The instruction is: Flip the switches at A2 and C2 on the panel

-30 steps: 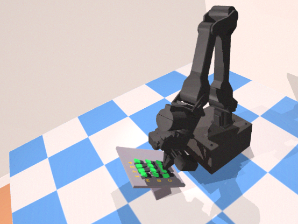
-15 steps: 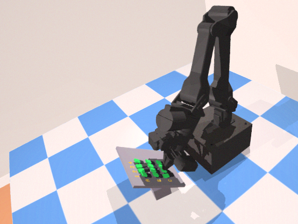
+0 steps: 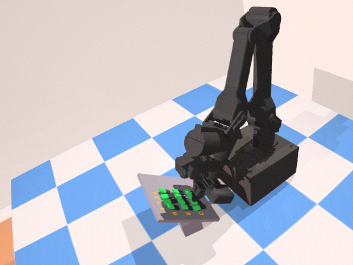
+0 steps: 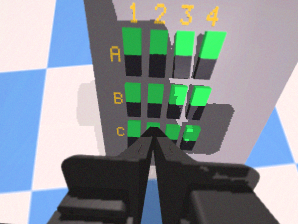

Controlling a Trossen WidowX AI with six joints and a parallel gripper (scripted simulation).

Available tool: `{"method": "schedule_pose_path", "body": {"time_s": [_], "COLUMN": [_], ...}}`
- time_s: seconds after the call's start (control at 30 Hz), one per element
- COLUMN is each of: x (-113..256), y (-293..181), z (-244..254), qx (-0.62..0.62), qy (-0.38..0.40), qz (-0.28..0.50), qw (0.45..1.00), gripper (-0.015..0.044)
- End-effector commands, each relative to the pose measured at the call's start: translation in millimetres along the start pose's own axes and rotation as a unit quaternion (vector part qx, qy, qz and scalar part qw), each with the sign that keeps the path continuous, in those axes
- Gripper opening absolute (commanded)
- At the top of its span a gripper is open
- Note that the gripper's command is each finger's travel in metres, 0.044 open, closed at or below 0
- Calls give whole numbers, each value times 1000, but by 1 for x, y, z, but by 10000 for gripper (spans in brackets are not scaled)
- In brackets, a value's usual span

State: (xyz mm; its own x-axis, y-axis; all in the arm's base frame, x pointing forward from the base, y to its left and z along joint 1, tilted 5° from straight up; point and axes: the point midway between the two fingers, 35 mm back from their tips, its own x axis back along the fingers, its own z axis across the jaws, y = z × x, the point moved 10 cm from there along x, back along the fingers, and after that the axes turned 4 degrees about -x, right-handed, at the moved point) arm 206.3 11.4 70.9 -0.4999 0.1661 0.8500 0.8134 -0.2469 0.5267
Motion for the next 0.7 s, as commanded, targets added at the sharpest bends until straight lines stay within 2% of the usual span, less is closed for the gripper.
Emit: {"method": "schedule_pose_path", "body": {"time_s": [0.0, 0.5, 0.67], "x": [-1, -3, 23], "y": [0, 0, 1], "z": [0, 0, 2], "qx": [2, 2, 1], "qy": [2, 2, 1], "qz": [1, 1, -3], "qw": [1000, 1000, 1000], "gripper": [0, 0, 0]}}
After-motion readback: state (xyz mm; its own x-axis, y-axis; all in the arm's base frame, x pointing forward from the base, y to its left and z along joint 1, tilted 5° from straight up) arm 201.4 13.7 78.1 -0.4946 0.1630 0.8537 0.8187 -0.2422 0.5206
